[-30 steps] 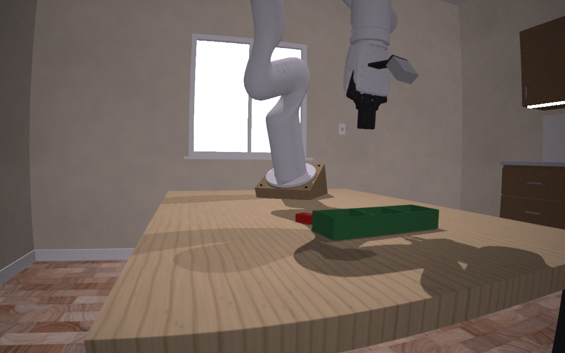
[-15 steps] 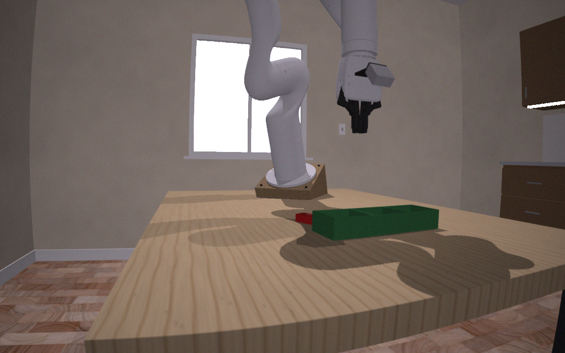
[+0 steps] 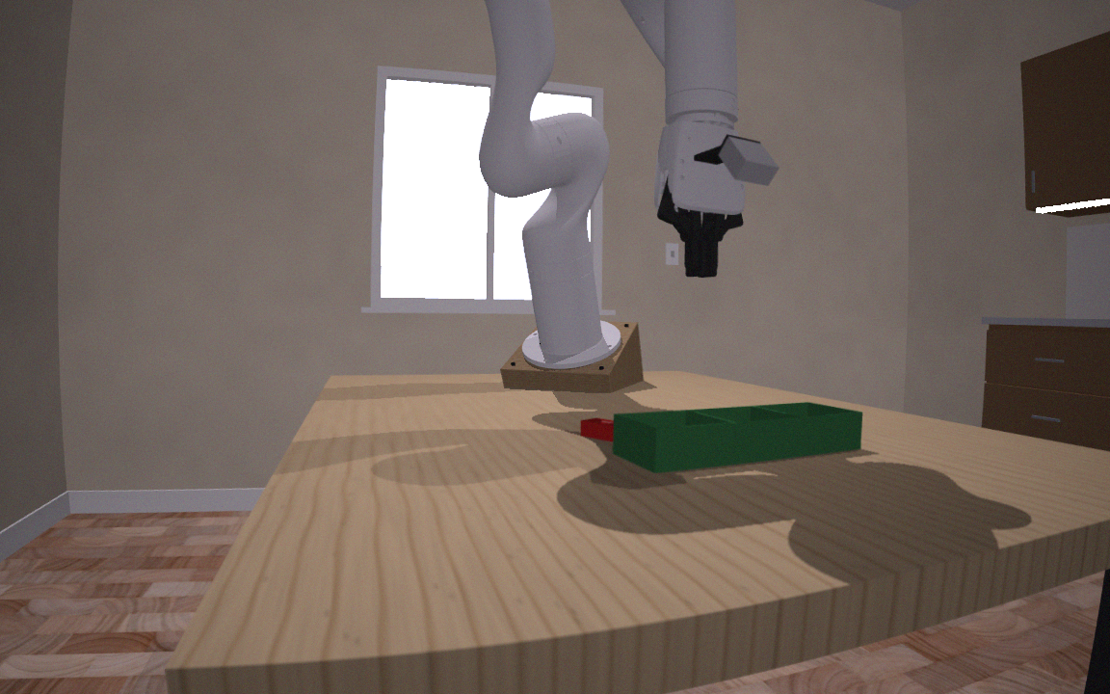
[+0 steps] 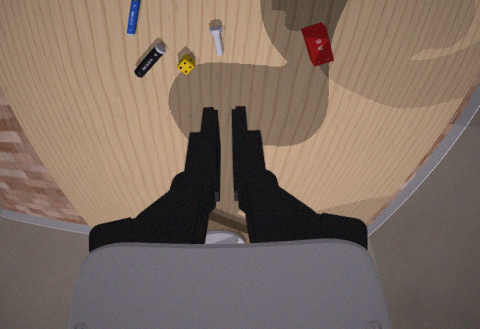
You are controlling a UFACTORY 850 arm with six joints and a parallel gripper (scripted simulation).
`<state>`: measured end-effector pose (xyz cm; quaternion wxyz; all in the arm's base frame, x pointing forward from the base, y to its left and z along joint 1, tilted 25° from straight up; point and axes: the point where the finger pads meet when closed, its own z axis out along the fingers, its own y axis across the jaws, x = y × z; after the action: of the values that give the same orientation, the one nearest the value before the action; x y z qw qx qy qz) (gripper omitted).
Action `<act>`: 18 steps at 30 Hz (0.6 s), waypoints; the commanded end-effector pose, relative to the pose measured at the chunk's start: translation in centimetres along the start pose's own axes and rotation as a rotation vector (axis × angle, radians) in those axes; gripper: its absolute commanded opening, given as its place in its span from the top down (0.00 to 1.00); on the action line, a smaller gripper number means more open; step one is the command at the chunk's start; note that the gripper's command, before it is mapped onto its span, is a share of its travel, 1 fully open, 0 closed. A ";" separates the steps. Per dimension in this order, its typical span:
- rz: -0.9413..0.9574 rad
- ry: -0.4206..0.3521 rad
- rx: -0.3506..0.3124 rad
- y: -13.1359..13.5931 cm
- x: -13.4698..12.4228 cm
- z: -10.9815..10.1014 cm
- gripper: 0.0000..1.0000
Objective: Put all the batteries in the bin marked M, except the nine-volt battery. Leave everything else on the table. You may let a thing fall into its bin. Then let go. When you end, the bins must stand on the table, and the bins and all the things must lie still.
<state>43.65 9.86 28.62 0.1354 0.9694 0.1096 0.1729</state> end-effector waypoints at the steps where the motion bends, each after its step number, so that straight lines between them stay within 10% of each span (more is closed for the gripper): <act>1: -0.020 -0.001 0.006 1.9 2.2 2.4 0.93; 18: -0.020 -0.001 0.006 8.6 8.9 10.6 0.93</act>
<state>54.48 2.99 25.11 0.1349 0.9688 0.1194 0.1704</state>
